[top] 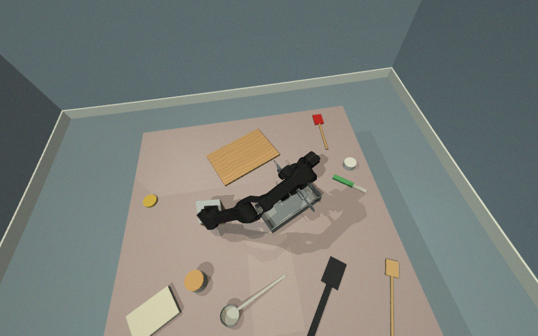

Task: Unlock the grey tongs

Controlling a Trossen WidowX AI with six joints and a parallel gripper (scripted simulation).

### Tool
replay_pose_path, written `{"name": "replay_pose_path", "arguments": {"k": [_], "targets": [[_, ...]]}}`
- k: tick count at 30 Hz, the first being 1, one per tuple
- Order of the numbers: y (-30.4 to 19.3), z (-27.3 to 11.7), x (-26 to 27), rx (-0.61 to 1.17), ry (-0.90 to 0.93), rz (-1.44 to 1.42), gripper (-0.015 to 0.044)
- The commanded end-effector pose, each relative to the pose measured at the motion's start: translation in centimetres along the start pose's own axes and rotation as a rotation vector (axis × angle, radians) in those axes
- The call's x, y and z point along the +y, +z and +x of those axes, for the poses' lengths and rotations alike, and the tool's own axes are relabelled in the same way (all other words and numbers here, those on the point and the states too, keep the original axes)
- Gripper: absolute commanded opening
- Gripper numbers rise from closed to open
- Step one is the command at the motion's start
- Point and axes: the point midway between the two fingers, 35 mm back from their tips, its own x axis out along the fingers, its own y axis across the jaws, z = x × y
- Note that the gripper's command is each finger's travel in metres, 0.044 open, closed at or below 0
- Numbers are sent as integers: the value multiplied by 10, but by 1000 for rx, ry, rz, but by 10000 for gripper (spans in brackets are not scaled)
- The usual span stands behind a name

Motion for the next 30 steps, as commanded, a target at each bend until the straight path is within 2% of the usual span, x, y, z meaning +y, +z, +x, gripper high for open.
{"name": "replay_pose_path", "arguments": {"k": [1, 10, 30], "targets": [[-2, -1, 2, -9, 13, 7, -150], [7, 2, -1, -6, 19, 40, -150], [123, -9, -23, -29, 19, 508, -150]]}}
